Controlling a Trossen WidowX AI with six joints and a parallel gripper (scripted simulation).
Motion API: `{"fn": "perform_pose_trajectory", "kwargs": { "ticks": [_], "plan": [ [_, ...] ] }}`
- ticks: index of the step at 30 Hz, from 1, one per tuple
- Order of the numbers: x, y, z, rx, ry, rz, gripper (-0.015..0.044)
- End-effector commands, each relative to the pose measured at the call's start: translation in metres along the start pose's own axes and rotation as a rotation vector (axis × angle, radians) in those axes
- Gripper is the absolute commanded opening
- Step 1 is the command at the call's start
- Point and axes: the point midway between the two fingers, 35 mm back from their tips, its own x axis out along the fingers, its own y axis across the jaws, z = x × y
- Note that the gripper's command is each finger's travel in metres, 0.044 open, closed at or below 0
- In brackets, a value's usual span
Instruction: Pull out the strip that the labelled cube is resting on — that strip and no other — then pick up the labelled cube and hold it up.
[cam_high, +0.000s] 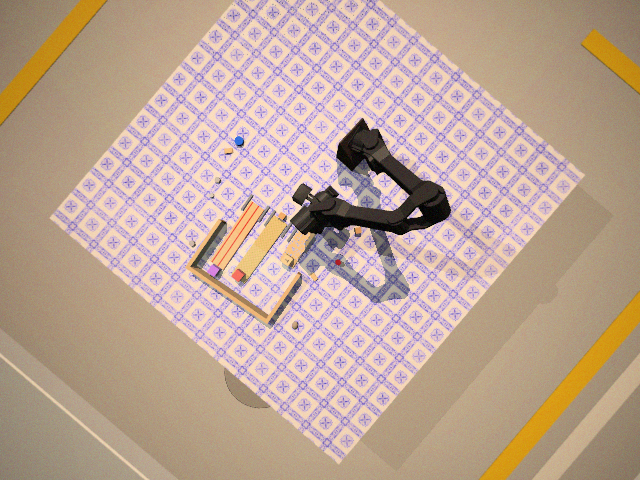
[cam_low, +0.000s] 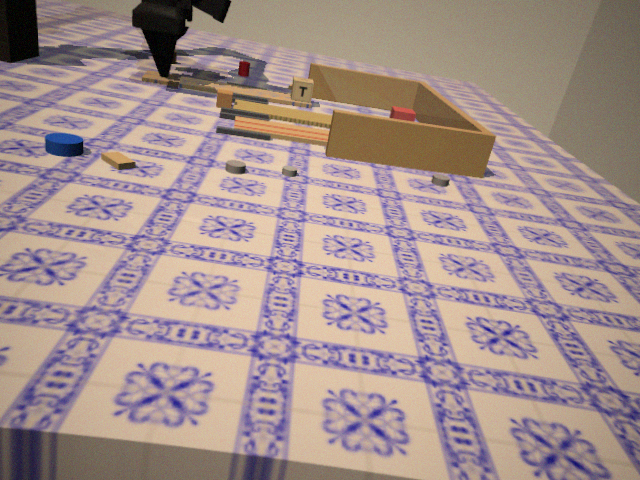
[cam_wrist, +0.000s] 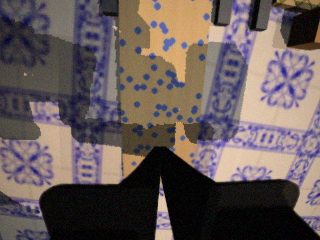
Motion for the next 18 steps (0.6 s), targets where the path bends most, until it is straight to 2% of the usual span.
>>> {"fn": "perform_pose_trajectory", "kwargs": {
  "ticks": [1,18],
  "plan": [
    [0.003,0.001,-0.015,0.006,0.021,0.004,0.0],
    [0.003,0.001,-0.04,0.008,0.022,0.004,0.0]
  ]
}}
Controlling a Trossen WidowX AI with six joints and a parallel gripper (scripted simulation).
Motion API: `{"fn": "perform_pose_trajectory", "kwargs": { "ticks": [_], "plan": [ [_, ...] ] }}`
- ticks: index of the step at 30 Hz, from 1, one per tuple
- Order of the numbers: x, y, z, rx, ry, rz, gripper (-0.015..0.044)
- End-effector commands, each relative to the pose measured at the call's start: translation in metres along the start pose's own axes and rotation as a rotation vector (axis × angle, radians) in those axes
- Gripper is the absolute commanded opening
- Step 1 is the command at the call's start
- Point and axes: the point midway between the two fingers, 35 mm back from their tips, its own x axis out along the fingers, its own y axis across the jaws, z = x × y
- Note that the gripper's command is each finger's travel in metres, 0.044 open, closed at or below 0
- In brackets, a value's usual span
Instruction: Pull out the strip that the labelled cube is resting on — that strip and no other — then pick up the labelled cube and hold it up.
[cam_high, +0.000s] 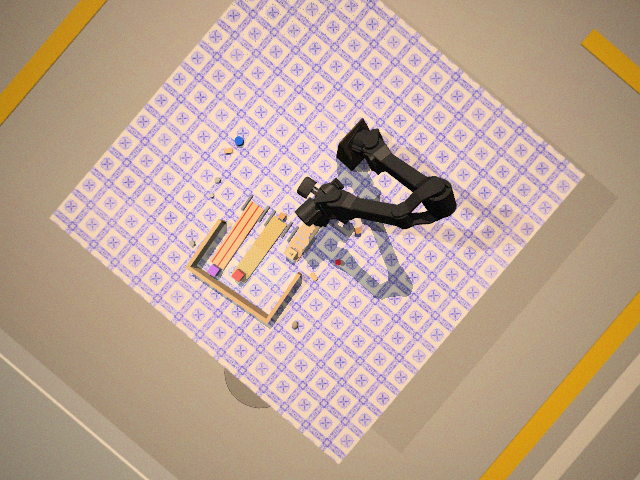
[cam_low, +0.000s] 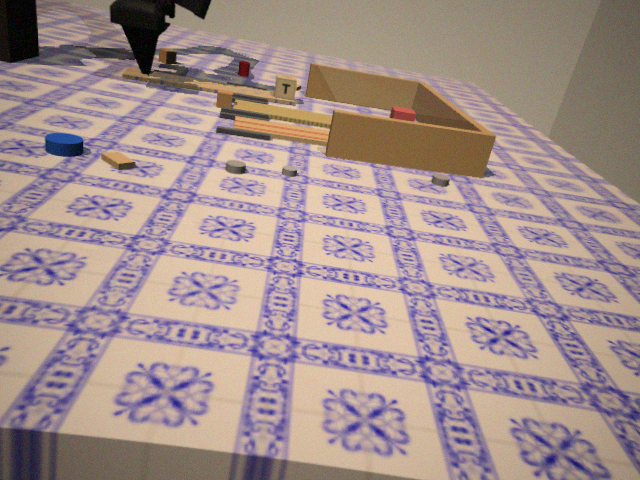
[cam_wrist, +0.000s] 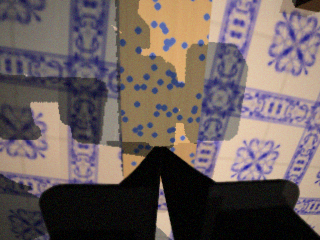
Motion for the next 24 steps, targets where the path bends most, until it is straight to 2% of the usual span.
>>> {"fn": "perform_pose_trajectory", "kwargs": {
  "ticks": [1,24],
  "plan": [
    [0.0031,0.0007,-0.0148,0.007,0.022,0.003,0.0],
    [-0.0009,-0.0002,-0.0088,0.002,0.005,0.001,0.0]
  ]
}}
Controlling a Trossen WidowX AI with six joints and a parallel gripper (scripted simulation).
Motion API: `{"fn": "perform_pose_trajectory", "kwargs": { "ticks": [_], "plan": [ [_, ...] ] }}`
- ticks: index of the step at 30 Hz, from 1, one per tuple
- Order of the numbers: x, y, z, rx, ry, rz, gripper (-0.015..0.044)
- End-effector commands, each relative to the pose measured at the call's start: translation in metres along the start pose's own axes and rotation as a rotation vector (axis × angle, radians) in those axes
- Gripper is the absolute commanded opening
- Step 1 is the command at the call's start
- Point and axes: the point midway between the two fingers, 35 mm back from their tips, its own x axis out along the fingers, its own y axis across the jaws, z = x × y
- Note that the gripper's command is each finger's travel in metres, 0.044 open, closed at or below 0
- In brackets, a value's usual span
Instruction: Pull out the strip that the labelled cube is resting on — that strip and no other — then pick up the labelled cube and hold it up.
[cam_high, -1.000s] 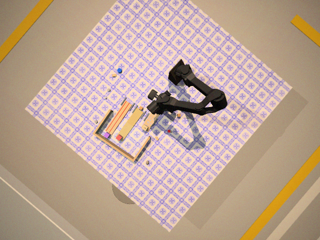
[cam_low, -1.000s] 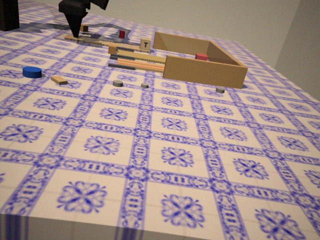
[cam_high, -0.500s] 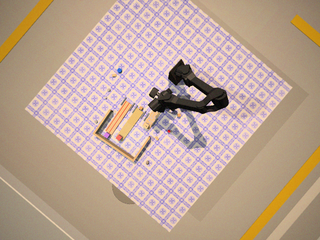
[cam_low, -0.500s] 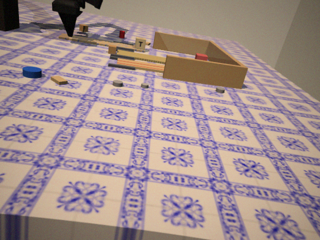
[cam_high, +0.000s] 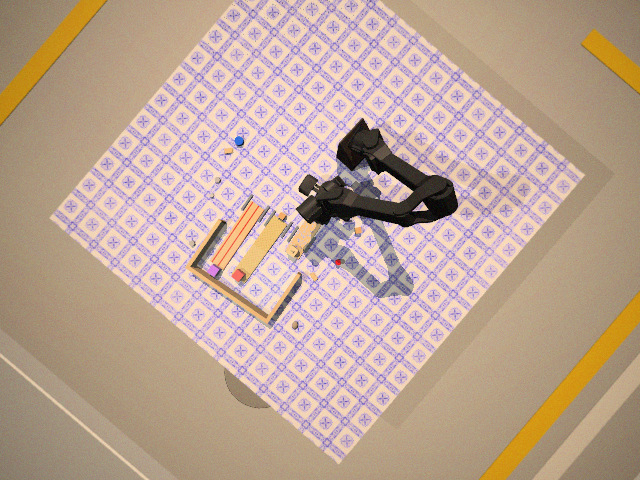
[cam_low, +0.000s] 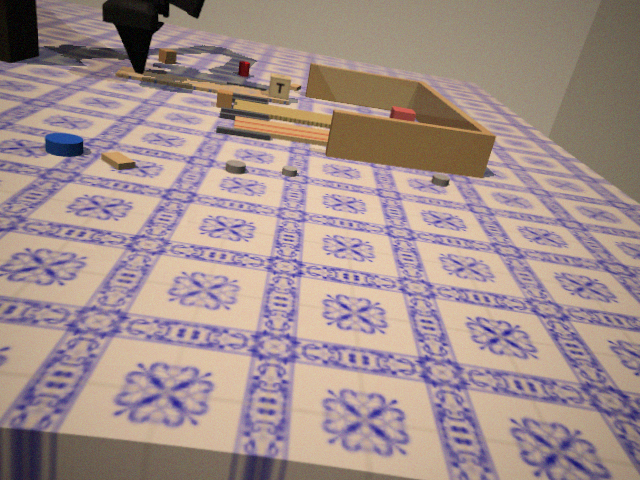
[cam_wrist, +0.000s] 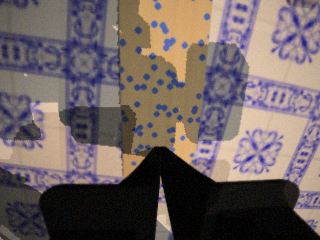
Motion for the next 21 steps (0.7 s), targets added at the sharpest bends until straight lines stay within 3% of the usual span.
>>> {"fn": "perform_pose_trajectory", "kwargs": {
  "ticks": [1,5,10,21],
  "plan": [
    [-0.006,-0.001,0.001,0.002,0.004,-0.002,0.0],
    [-0.04,-0.001,0.002,0.005,0.018,-0.001,0.0],
    [-0.042,-0.001,0.002,0.005,0.019,-0.001,0.0],
    [-0.042,-0.001,0.045,0.045,0.017,-0.001,0.0289]
  ]
}}
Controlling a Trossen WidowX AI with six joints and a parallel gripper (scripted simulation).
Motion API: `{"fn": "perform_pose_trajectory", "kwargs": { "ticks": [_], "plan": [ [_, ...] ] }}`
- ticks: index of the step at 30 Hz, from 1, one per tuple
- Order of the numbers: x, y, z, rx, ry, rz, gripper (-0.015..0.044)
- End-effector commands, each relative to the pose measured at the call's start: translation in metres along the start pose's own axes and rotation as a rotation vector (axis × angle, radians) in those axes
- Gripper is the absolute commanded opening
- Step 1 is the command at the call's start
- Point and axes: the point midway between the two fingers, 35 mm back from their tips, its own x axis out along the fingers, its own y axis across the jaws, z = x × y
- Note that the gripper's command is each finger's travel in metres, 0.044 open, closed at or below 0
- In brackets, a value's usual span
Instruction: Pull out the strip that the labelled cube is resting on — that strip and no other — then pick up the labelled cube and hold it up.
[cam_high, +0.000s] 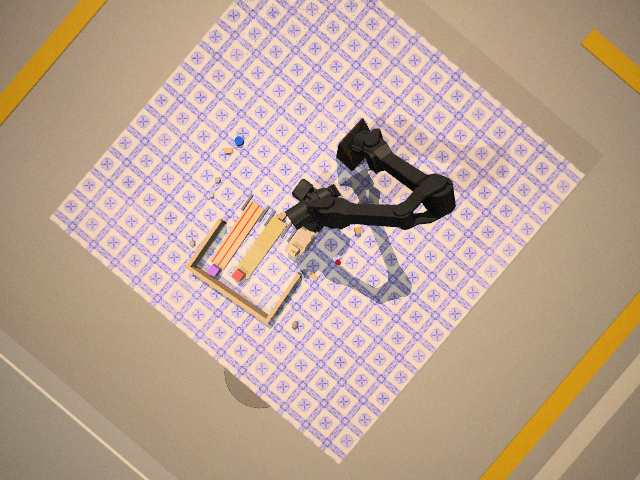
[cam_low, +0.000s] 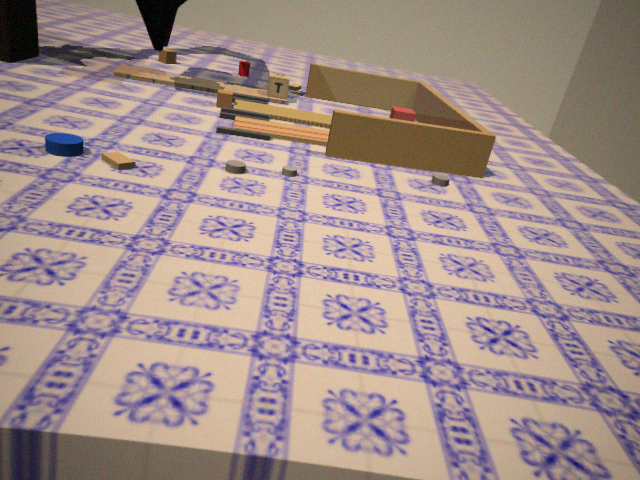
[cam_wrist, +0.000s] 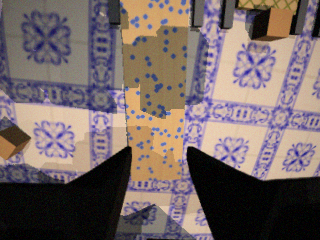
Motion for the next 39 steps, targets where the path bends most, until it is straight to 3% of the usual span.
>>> {"fn": "perform_pose_trajectory", "kwargs": {
  "ticks": [1,6,39],
  "plan": [
    [-0.002,0.001,0.016,0.005,-0.001,0.001,0.0315],
    [-0.004,0.0,0.032,0.004,-0.002,0.001,0.044],
    [-0.018,0.002,0.137,-0.001,-0.007,0.0,0.044]
  ]
}}
